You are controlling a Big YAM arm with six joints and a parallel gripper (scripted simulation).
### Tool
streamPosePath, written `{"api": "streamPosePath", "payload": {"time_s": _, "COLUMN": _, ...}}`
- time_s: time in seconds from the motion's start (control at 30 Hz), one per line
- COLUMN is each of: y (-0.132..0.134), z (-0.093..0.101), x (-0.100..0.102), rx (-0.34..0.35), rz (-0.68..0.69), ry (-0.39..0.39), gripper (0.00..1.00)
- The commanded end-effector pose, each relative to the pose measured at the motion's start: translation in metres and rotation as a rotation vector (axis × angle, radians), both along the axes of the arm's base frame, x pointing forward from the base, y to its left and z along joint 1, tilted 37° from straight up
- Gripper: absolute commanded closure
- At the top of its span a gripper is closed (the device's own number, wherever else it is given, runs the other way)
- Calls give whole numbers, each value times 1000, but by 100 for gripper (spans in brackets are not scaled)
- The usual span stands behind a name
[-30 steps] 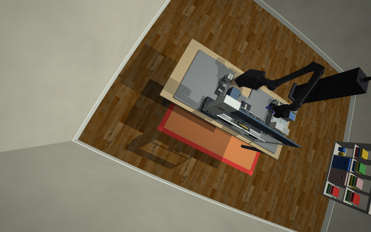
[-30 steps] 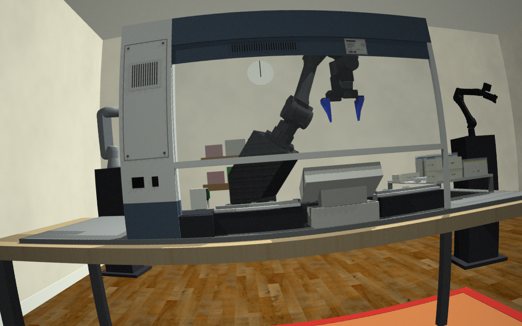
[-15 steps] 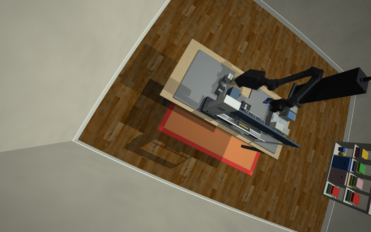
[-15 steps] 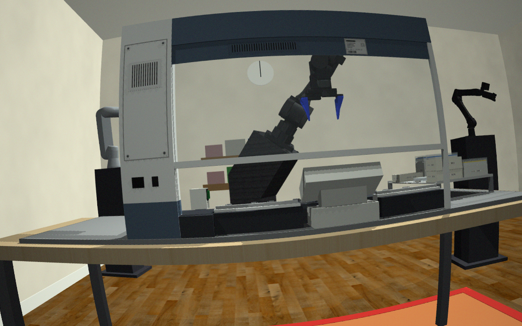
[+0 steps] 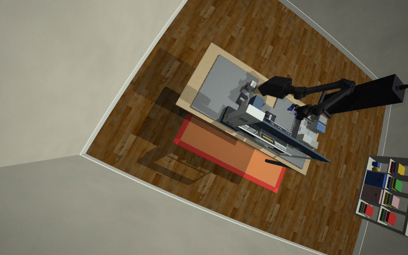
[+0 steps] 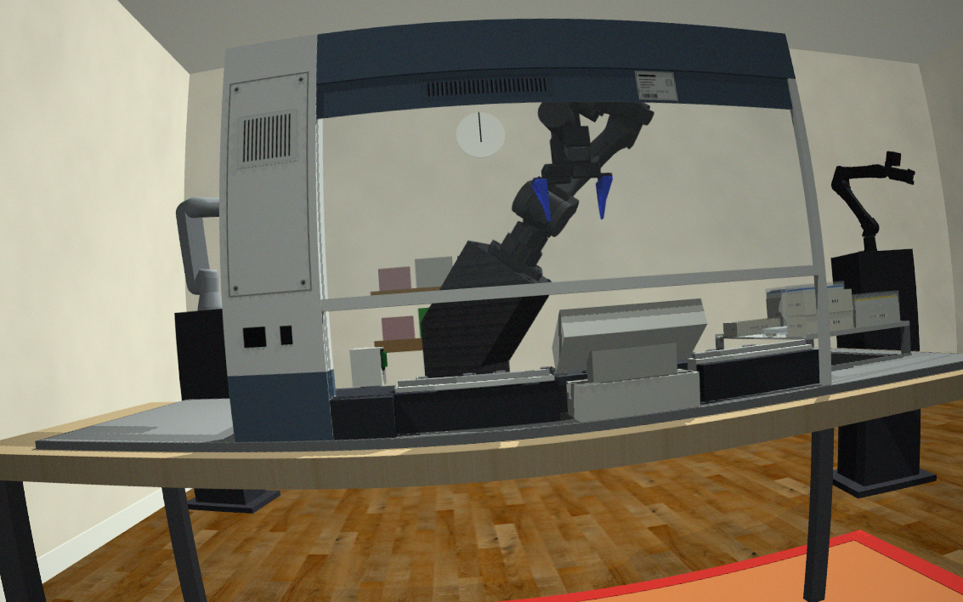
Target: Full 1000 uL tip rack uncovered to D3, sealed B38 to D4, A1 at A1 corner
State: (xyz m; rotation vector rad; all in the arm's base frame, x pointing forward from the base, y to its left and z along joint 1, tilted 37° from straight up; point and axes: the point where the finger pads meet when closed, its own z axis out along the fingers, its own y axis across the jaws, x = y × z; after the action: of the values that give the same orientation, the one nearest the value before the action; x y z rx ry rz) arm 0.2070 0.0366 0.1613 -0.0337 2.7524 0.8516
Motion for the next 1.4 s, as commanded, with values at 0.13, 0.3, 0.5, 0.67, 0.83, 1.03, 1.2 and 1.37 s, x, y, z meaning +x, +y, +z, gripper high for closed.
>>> {"api": "streamPosePath", "payload": {"time_s": 0.13, "y": 19, "z": 11, "x": -15, "rx": -35, "rz": 115, "ry": -82, "gripper": 0}}
{"api": "streamPosePath", "payload": {"time_s": 0.3, "y": 37, "z": 20, "x": -30, "rx": -53, "rz": 177, "ry": -126, "gripper": 0}}
{"api": "streamPosePath", "payload": {"time_s": 0.5, "y": 59, "z": 32, "x": -43, "rx": -84, "rz": 271, "ry": -218, "gripper": 0}}
{"api": "streamPosePath", "payload": {"time_s": 0.67, "y": 71, "z": 41, "x": -51, "rx": -96, "rz": 318, "ry": -261, "gripper": 0}}
{"api": "streamPosePath", "payload": {"time_s": 0.83, "y": 91, "z": 73, "x": -61, "rx": -110, "rz": 391, "ry": -364, "gripper": 0}}
{"api": "streamPosePath", "payload": {"time_s": 1.03, "y": 114, "z": 85, "x": -81, "rx": -118, "rz": 481, "ry": -429, "gripper": 0}}
{"api": "streamPosePath", "payload": {"time_s": 1.2, "y": 124, "z": 60, "x": -92, "rx": -154, "rz": 539, "ry": -391, "gripper": 0}}
{"api": "streamPosePath", "payload": {"time_s": 1.37, "y": 147, "z": 99, "x": -105, "rx": -141, "rz": 604, "ry": -492, "gripper": 0}}
